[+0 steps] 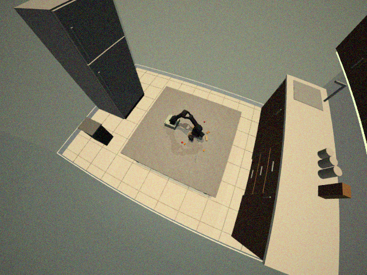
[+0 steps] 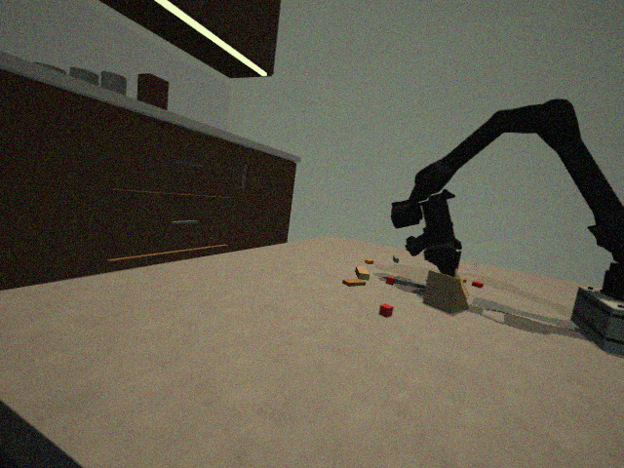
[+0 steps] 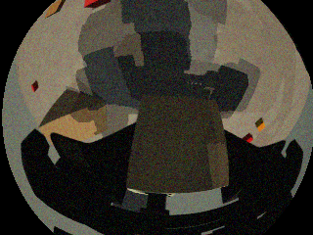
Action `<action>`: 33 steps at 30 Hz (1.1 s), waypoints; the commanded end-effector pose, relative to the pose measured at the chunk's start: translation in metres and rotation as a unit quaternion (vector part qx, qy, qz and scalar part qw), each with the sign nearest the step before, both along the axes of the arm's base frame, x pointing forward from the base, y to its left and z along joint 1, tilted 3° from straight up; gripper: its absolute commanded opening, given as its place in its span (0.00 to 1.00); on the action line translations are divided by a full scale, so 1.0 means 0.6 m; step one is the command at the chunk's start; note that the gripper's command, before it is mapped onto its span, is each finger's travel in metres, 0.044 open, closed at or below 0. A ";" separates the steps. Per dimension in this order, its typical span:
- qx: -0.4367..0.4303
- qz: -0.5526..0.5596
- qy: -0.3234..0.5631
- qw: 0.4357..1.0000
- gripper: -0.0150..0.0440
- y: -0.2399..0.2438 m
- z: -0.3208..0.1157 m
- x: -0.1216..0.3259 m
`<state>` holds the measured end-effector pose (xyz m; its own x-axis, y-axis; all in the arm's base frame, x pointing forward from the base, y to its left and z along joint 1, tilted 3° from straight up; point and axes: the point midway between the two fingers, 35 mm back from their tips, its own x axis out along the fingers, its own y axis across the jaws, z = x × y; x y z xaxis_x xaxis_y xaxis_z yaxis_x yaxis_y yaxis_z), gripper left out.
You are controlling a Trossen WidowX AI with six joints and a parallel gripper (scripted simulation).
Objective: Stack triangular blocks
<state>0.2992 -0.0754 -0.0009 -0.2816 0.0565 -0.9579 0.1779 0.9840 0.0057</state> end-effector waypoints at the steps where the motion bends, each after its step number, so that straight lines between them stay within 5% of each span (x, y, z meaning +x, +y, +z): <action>1: -0.006 0.001 -0.050 0.999 0.25 0.001 0.009 -0.008; 33: -0.075 -0.002 -0.440 0.895 0.25 0.018 0.025 -0.106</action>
